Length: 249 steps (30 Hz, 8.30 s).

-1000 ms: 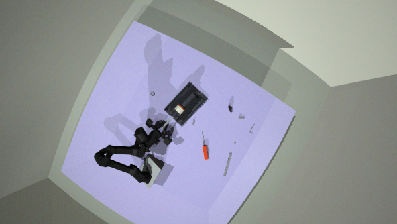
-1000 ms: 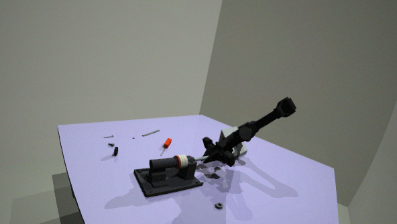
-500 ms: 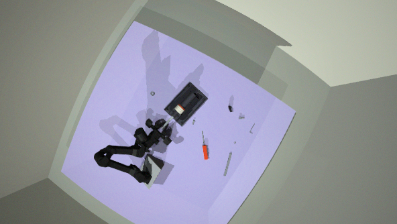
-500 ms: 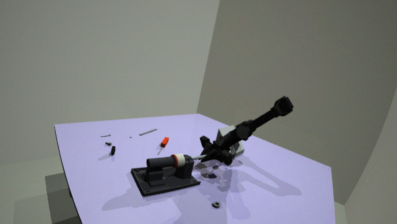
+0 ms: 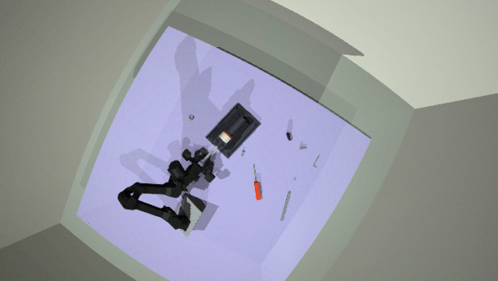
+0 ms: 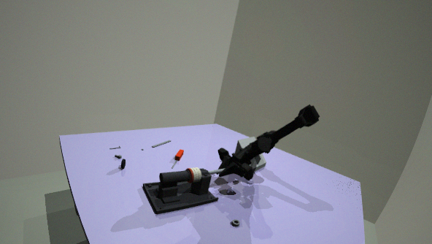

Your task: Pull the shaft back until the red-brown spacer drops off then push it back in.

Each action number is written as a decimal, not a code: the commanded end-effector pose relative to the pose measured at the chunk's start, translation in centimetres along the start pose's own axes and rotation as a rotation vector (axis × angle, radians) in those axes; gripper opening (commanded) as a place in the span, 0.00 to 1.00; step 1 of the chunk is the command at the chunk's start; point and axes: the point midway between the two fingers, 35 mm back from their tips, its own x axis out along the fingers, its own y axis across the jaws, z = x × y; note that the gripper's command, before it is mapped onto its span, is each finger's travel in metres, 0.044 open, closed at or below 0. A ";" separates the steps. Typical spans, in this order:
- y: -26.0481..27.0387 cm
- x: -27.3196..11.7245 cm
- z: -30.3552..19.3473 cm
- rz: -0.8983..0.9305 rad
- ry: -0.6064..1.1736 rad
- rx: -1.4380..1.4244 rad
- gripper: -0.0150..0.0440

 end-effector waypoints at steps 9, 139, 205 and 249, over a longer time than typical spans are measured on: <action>-0.1 -0.2 0.1 -0.004 -0.002 0.003 0.25; -0.1 -1.3 0.7 -0.003 -0.002 0.004 0.25; -0.1 -1.9 1.1 -0.003 -0.003 0.004 0.25; -0.1 -2.2 1.3 -0.003 -0.003 0.004 0.25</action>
